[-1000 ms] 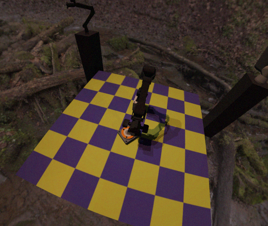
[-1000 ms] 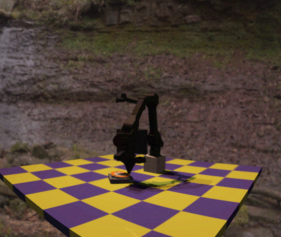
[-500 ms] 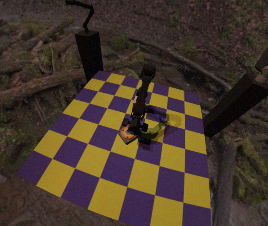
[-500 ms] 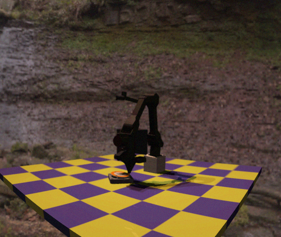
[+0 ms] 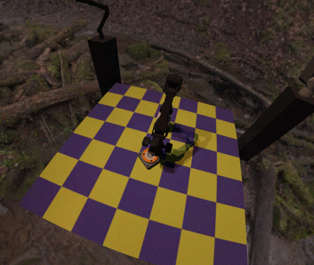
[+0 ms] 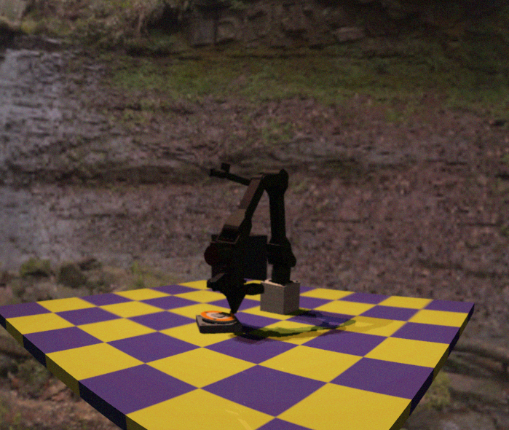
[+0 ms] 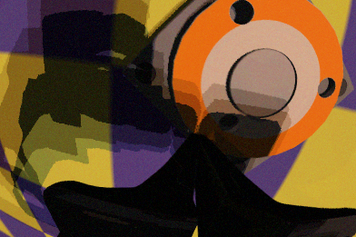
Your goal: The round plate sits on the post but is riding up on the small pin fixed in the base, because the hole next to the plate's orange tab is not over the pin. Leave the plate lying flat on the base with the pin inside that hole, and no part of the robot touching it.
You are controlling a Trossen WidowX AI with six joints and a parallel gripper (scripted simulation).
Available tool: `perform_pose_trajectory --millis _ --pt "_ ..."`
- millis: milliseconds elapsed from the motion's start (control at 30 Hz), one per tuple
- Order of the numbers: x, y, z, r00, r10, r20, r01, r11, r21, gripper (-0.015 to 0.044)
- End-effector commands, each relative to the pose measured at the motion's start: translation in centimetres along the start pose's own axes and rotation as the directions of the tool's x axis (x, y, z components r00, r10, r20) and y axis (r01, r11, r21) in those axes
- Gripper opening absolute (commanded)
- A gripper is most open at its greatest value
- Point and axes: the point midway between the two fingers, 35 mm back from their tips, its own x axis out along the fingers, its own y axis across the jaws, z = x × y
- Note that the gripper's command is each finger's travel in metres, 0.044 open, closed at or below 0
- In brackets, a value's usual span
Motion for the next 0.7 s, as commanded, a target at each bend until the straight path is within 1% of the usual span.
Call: perform_pose_trajectory --millis 0,667 --pt "0.1 -0.5 -0.6 1.0 -0.006 -0.011 0.006 1.0 -0.001 0.0" --pt "-0.3 -3.1 -1.1 1.0 -0.009 -0.011 0.009 1.0 -0.001 0.0"
